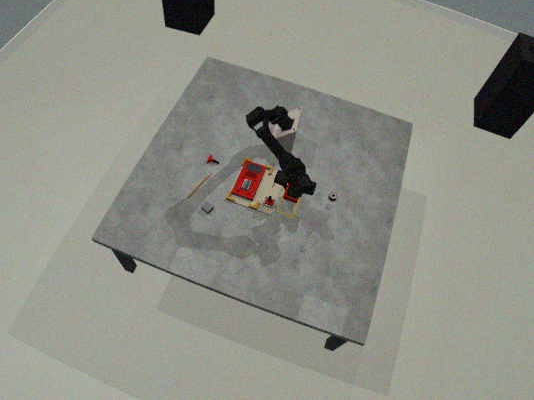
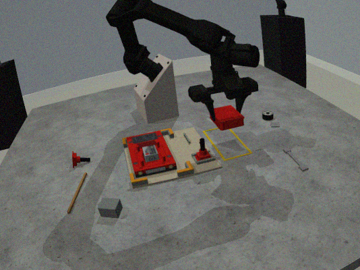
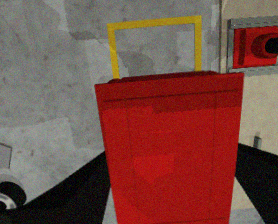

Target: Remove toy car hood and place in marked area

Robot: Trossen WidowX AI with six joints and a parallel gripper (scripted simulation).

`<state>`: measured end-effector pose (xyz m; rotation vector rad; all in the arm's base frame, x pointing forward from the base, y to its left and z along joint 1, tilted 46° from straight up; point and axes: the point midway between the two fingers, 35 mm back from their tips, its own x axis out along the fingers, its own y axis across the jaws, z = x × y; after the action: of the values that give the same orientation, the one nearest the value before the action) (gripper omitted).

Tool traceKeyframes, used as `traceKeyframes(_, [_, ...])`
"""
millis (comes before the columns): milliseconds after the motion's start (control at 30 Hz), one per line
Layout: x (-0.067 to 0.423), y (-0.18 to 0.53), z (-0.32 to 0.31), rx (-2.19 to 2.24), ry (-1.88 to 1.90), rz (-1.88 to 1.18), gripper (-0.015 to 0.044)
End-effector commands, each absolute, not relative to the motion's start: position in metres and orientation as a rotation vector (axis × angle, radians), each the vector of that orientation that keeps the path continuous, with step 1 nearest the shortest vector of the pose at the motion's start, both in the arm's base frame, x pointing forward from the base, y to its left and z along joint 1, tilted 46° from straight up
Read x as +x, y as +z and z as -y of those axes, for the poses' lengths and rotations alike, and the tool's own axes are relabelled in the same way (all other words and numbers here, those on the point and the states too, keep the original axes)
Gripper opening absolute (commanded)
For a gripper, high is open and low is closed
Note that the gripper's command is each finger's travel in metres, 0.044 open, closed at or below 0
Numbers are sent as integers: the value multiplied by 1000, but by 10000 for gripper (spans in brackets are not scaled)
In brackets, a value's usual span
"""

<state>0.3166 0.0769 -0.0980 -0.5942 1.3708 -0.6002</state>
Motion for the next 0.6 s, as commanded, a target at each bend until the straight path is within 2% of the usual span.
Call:
traceKeyframes(0, [315, -101, -73, -605, -600, -1374, 0])
traceKeyframes(567, [316, -112, -62, -605, -601, -1373, 0])
